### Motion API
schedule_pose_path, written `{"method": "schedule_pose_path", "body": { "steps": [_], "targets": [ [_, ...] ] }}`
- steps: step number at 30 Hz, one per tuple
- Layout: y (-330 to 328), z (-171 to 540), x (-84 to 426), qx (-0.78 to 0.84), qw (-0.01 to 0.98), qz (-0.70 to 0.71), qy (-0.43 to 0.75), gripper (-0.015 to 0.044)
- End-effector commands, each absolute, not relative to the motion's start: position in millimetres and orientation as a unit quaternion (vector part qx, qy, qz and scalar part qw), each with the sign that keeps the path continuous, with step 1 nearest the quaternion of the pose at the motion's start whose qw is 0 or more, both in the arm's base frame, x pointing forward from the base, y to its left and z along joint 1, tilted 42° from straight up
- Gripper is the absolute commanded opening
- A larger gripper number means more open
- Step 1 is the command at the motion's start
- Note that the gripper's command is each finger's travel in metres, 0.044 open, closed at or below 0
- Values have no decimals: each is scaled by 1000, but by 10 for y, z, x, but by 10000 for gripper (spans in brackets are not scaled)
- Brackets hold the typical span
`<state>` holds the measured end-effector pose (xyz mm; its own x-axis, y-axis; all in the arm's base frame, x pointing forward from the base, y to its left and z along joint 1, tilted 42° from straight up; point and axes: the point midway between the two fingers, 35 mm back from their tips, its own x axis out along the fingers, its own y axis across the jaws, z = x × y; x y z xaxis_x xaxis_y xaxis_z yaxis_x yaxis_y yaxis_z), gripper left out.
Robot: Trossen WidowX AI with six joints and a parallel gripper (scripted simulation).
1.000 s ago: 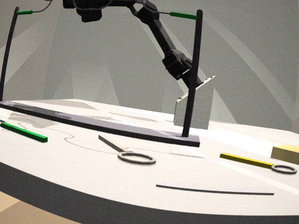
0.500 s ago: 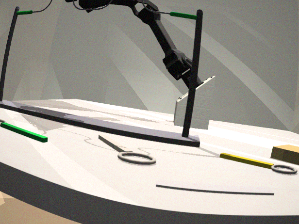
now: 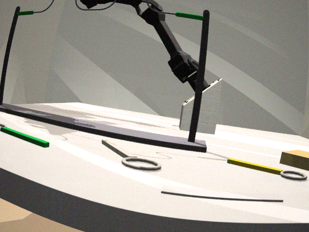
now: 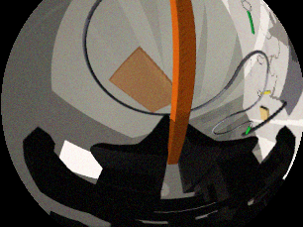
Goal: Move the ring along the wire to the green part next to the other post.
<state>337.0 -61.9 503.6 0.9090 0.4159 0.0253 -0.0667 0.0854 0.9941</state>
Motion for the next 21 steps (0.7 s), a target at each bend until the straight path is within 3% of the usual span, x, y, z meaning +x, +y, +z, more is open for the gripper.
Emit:
{"method": "schedule_pose_path", "body": {
  "steps": [1, 21],
  "targets": [
    [-633, 5045, 3386, 650, 730, 163, 134, -150],
    [-645, 4997, 3389, 574, 793, 144, 147, -150]
  ]
}}
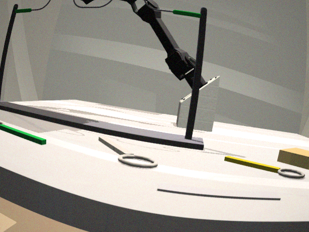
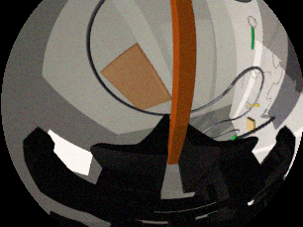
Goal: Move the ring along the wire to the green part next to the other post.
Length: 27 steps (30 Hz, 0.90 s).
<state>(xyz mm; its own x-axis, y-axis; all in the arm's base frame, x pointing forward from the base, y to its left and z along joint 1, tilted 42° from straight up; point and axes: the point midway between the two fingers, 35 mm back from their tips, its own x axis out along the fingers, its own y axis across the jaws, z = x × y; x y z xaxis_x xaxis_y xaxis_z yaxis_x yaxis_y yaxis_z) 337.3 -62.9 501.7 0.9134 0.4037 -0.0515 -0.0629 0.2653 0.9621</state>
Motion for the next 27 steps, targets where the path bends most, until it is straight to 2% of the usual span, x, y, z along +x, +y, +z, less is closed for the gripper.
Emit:
{"method": "schedule_pose_path", "body": {
  "steps": [1, 27],
  "targets": [
    [-647, 4992, 3390, 569, 796, 142, 147, -150],
    [-705, 4878, 3398, 435, 879, 105, 164, -150]
  ]
}}
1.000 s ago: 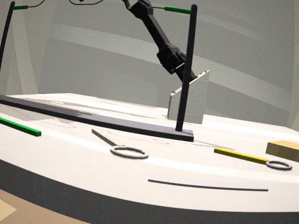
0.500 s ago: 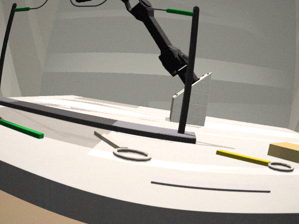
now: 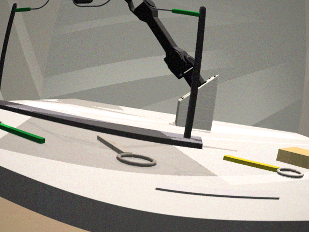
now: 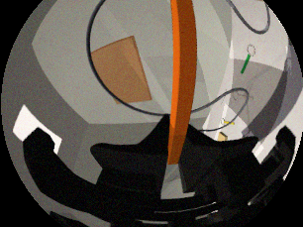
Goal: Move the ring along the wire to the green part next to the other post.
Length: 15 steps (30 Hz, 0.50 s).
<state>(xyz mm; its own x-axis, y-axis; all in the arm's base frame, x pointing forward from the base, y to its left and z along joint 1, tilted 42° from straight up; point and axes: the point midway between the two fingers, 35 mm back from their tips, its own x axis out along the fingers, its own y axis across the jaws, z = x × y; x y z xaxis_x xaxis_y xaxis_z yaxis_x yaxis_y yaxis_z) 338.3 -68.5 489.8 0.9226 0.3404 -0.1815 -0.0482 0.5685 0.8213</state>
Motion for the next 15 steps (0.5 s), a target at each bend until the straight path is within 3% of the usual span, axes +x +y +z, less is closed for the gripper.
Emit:
{"method": "schedule_pose_path", "body": {
  "steps": [1, 15],
  "targets": [
    [-708, 4874, 3398, 429, 882, 104, 165, -150],
    [-755, 4821, 3402, 352, 917, 81, 172, -150]
  ]
}}
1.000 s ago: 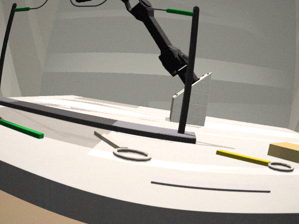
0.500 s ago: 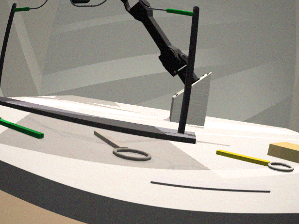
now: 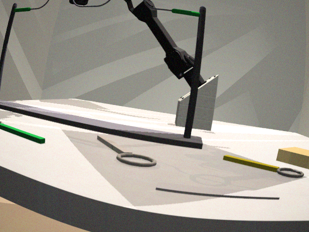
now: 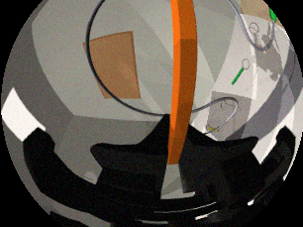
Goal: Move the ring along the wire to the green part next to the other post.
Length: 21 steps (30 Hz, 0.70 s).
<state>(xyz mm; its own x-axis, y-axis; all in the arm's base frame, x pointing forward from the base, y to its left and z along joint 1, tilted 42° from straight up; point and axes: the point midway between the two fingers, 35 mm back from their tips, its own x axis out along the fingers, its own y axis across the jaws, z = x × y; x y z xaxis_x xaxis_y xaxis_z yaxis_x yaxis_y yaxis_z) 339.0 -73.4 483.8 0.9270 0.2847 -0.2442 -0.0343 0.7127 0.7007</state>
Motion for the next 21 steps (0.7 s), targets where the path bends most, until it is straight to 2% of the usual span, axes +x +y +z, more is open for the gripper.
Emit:
{"method": "schedule_pose_path", "body": {
  "steps": [1, 21],
  "targets": [
    [-758, 4817, 3402, 346, 919, 80, 172, -150],
    [-841, 4759, 3407, 230, 956, 44, 179, -150]
  ]
}}
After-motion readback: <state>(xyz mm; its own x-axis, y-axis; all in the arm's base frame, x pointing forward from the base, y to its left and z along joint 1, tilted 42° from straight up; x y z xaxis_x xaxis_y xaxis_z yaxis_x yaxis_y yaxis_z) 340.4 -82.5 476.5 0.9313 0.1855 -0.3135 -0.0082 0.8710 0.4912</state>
